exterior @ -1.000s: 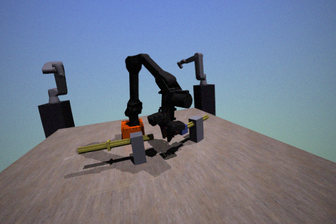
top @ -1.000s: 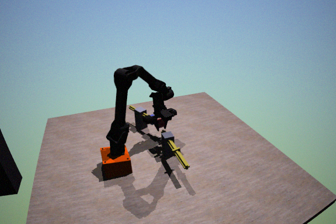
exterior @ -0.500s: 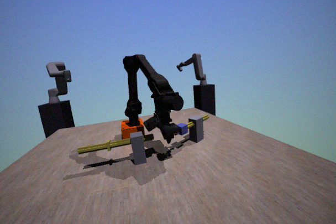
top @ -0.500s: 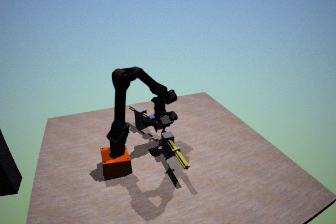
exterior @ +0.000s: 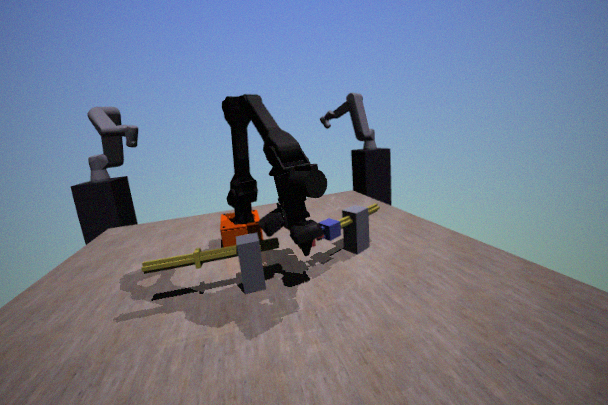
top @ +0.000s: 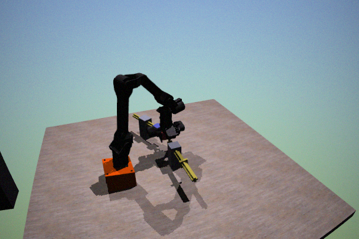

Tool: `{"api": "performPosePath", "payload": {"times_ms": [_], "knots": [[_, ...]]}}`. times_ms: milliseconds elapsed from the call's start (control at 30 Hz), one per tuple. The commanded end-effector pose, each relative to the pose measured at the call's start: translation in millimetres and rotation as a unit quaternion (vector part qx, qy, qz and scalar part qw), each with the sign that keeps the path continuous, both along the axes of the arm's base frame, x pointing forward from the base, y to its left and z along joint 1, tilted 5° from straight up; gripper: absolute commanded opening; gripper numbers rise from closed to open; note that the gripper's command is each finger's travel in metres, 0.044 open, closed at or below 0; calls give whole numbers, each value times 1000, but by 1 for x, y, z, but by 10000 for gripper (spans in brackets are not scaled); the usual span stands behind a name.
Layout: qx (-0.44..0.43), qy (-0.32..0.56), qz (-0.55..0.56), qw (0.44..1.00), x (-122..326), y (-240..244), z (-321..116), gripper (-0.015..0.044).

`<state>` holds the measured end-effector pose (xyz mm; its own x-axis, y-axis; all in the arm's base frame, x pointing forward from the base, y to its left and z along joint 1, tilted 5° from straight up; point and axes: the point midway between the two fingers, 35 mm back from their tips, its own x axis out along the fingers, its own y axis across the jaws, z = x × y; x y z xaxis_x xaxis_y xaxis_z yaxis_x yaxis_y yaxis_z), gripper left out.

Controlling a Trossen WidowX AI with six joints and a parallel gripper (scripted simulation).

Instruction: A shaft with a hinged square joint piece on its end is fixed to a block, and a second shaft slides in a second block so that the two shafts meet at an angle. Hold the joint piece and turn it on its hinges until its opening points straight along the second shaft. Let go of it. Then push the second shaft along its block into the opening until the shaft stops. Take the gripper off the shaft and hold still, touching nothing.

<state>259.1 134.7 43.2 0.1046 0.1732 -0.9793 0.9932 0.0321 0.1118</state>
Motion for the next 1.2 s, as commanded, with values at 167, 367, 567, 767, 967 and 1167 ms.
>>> {"api": "performPosePath", "payload": {"times_ms": [167, 367, 567, 767, 967, 1167], "knots": [[0, 0, 0, 1000, 0, 0, 0, 0], [0, 0, 0, 1000, 0, 0, 0, 105], [0, 0, 0, 1000, 0, 0, 0, 199], [0, 0, 0, 1000, 0, 0, 0, 357], [0, 0, 0, 1000, 0, 0, 0, 440], [0, 0, 0, 1000, 0, 0, 0, 440]]}}
